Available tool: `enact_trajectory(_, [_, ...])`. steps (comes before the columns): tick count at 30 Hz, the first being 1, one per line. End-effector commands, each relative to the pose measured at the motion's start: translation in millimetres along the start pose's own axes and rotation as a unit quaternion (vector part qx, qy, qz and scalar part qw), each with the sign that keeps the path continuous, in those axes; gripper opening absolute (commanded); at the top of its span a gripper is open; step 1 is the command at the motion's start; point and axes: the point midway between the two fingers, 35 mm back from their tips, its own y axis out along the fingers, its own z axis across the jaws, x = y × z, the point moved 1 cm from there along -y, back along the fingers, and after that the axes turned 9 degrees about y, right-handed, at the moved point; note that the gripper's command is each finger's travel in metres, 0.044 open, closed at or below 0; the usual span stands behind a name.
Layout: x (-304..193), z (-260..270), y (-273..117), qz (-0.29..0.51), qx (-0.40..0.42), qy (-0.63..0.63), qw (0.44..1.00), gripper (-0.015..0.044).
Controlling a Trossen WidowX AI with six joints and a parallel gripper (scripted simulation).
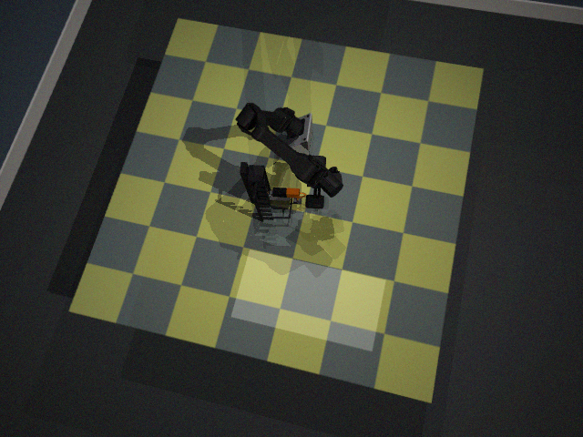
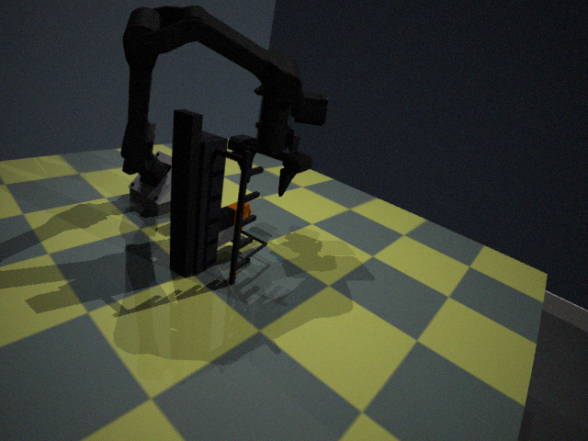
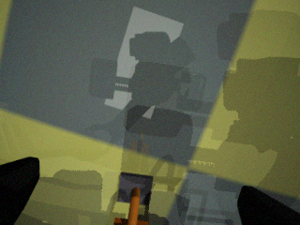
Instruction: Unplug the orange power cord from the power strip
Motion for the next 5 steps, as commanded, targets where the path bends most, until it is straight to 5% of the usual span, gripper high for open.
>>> enact_trajectory(1, [0.9, 0.1, 0.0, -0.001, 0.002, 0.002, 1.0, 0.044])
enact_trajectory(5, [0.9, 0.1, 0.0, -0.001, 0.002, 0.002, 1.0, 0.044])
